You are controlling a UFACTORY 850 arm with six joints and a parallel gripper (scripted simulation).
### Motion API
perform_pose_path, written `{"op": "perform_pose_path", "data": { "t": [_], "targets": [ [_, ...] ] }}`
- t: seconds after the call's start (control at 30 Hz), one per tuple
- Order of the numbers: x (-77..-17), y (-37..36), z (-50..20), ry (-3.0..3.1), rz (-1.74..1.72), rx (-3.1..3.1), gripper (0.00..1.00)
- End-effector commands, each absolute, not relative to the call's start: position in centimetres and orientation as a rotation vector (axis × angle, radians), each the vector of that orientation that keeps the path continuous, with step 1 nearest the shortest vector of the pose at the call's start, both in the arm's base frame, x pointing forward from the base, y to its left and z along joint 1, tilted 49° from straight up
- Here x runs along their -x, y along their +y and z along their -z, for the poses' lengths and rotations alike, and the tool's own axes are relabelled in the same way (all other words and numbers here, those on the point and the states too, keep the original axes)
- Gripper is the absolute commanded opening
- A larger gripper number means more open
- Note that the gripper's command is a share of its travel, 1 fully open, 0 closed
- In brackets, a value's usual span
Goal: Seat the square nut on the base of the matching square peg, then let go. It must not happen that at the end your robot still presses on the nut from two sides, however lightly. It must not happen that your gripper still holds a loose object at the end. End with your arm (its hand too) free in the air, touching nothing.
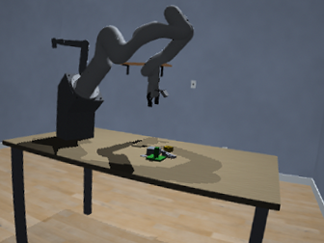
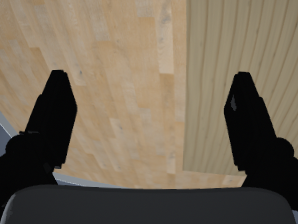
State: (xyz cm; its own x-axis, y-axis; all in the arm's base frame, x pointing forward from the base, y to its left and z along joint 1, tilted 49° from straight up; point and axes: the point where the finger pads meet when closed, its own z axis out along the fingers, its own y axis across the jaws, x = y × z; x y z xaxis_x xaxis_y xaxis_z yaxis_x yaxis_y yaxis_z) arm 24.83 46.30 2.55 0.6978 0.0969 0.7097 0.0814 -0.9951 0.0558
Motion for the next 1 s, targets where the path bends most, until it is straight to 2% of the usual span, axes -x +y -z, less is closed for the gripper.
{"op": "perform_pose_path", "data": {
  "t": [0.0,0.53,0.57,0.97],
  "targets": [
    [-24.81,46.36,-2.59,0.151,-1.205,-2.877,1.00],
    [-24.81,46.36,-2.59,0.151,-1.205,-2.877,1.00],
    [-24.81,46.36,-2.59,0.151,-1.205,-2.877,0.60],
    [-25.11,46.27,-2.73,0.183,-1.200,-2.867,0.60]
  ]
}}
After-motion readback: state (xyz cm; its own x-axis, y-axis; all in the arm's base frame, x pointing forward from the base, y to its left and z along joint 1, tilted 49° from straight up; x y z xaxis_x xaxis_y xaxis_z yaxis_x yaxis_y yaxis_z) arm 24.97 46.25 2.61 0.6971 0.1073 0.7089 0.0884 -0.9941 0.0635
